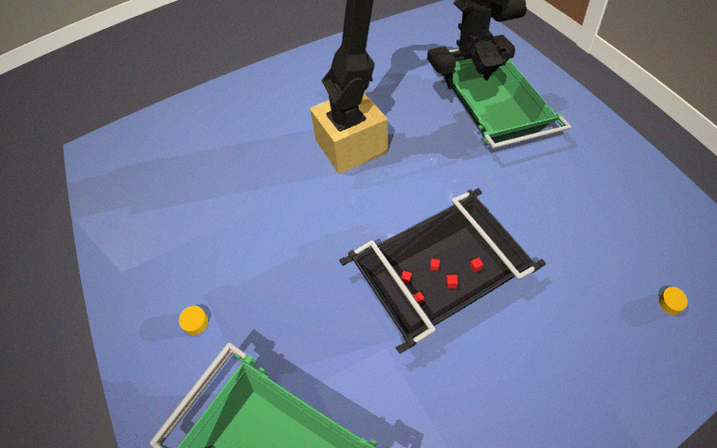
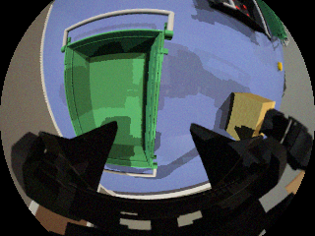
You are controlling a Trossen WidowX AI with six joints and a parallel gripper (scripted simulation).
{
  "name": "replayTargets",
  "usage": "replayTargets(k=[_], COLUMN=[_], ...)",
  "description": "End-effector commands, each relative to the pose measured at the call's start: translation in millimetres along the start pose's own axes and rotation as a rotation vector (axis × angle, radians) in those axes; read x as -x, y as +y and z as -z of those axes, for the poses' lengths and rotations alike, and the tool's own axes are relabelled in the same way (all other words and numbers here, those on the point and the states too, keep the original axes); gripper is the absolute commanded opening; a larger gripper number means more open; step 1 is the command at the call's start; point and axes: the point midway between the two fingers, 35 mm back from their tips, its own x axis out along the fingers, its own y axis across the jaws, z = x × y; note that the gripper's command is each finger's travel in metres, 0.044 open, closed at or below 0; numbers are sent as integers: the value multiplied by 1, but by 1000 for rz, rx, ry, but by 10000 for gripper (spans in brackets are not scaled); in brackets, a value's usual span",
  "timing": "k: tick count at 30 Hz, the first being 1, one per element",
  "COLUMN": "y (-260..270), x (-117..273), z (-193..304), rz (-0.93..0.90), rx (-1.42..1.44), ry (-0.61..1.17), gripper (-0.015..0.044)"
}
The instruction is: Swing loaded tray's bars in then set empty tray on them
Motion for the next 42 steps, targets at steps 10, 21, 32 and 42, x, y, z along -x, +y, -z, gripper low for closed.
replayTargets(k=[10, 21, 32, 42], y=[-1, -4, -5, -5], x=[-34, -85, -89, -89], z=[7, 7, 6, 6], rz=[1, 2, 2, 2], rx=[-22, -22, -22, -22], ry=[1, 1, 1, 1], gripper=[440, 440, 440, 308])
